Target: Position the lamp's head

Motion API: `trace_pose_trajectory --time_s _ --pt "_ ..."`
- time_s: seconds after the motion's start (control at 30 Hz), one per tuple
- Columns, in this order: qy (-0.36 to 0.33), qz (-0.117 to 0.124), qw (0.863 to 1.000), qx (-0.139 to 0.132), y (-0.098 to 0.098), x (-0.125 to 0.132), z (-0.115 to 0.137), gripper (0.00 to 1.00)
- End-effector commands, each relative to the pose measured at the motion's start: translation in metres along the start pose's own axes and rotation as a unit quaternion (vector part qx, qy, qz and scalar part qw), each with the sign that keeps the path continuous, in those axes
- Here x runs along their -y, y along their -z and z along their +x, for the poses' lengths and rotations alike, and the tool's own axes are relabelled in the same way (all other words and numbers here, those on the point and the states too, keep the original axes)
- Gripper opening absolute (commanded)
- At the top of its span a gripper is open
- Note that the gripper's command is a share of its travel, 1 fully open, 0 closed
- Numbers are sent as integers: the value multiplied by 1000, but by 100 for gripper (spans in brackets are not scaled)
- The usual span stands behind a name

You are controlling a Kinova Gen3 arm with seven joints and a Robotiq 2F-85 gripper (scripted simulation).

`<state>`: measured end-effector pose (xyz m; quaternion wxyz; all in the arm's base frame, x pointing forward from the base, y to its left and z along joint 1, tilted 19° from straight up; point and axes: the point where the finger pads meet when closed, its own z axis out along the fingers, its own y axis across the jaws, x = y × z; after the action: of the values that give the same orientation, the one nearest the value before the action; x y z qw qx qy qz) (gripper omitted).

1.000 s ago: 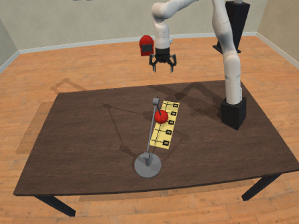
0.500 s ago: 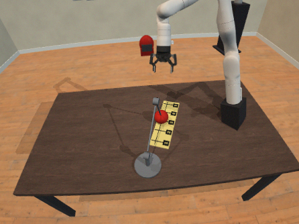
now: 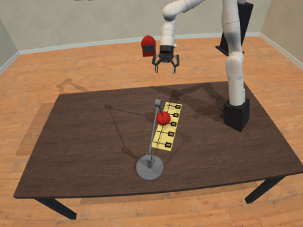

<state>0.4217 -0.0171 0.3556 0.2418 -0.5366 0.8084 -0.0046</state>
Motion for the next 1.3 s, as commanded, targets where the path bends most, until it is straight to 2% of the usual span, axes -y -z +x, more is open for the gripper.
trace_pose_trajectory --time_s 0.0,0.07,0.13,0.63,0.7,1.2,1.27 --pt "-9 4 1000 16 1 0 8 100" --pt "-9 4 999 34 1 0 7 100" --pt "-9 4 999 34 1 0 7 100" --pt "-13 13 999 32 -69 4 66 100" --pt "-13 13 999 32 -69 4 66 100" --pt "-17 31 999 27 -130 13 127 100" --pt "-17 31 999 27 -130 13 127 100"
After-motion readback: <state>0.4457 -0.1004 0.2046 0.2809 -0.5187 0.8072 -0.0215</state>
